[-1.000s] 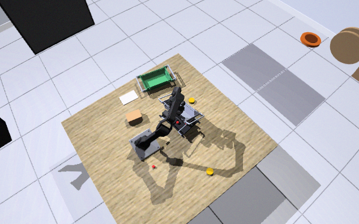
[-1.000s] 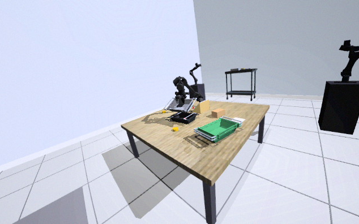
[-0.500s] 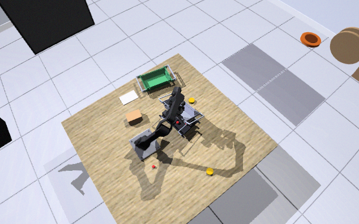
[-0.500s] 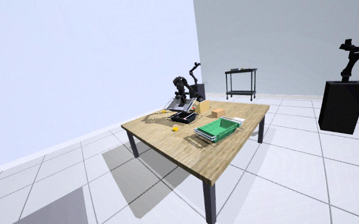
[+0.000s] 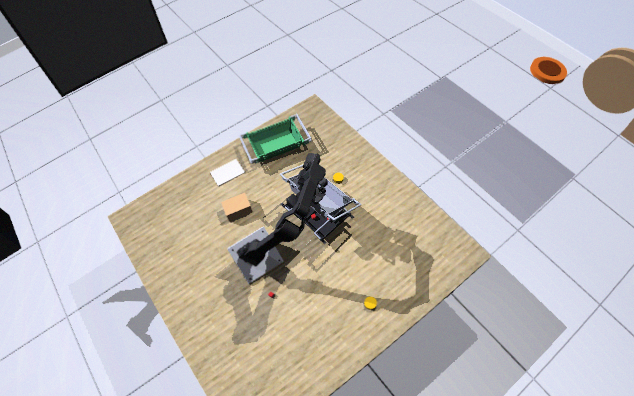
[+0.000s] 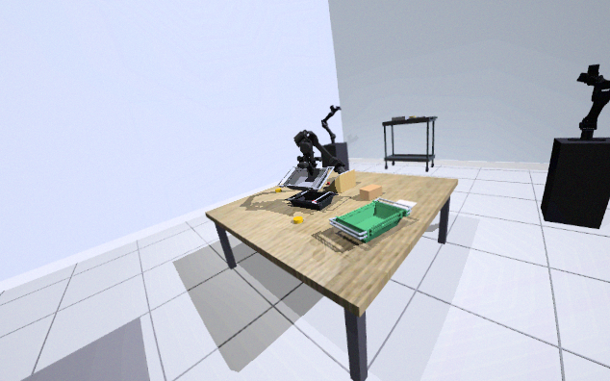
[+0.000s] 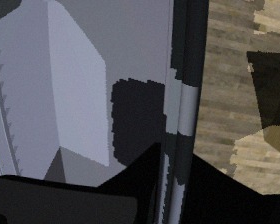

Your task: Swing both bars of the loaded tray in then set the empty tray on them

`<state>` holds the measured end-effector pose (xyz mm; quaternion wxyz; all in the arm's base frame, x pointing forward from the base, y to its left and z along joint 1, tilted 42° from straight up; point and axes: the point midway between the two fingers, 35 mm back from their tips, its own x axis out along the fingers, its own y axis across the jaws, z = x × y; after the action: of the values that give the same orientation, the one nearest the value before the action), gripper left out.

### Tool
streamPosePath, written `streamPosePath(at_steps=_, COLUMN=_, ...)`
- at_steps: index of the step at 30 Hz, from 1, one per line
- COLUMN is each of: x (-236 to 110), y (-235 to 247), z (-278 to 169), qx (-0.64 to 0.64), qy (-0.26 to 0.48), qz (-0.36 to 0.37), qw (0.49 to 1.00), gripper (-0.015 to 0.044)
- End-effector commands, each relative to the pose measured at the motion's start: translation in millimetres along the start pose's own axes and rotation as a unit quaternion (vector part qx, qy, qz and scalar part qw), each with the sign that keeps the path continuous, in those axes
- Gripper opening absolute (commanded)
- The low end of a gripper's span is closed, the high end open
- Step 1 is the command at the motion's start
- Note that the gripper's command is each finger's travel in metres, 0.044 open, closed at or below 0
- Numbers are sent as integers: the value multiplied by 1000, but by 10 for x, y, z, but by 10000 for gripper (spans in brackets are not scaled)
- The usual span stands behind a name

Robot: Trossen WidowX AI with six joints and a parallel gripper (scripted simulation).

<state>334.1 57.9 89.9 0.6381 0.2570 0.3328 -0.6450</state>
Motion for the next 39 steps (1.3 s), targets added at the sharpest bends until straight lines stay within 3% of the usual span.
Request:
streamPosePath(at_steps=1, x=16, y=18, z=0, qx=1, qy=-2, qz=7, qw=1000, gripper=0)
streamPosePath(at_steps=39, x=510, y=-36, z=-9, qx=1, qy=-3, qz=7, qw=1000, gripper=0)
